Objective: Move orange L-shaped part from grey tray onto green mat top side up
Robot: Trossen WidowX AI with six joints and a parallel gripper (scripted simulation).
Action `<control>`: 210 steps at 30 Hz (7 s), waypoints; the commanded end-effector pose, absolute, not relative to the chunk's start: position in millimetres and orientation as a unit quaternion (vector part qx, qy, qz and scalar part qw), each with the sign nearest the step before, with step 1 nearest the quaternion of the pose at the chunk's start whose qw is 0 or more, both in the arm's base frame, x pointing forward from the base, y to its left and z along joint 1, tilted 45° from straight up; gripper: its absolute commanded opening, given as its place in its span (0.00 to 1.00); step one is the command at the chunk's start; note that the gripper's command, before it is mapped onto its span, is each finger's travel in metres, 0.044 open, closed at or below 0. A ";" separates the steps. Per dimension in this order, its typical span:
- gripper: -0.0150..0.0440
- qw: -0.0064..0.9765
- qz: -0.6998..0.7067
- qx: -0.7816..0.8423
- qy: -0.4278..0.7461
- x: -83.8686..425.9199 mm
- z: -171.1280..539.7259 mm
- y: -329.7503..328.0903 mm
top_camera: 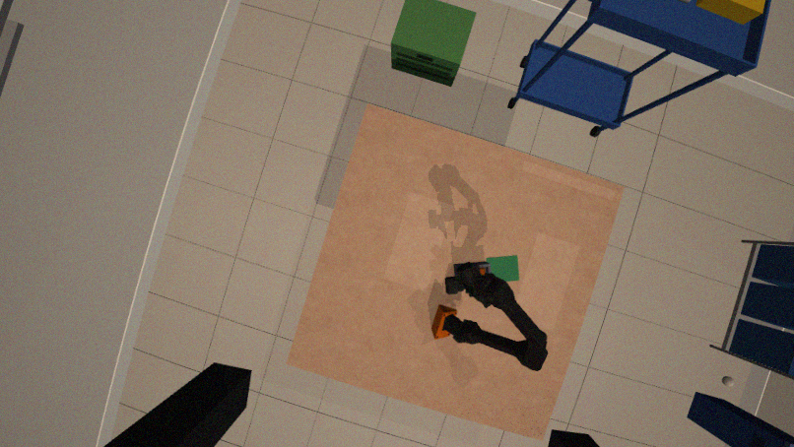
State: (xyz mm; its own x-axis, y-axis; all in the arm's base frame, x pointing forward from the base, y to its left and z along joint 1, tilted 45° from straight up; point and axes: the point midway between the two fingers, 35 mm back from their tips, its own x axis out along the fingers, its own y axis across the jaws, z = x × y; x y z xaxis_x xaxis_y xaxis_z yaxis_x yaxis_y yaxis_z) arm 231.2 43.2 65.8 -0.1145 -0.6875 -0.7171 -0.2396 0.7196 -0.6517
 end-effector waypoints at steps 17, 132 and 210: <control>0.56 0.580 -0.195 -0.322 0.722 220.6 17.9 -7.0; 0.73 0.638 -0.649 0.182 0.373 258.3 122.9 -1.9; 0.25 0.637 -0.650 0.185 0.371 250.5 70.1 -53.8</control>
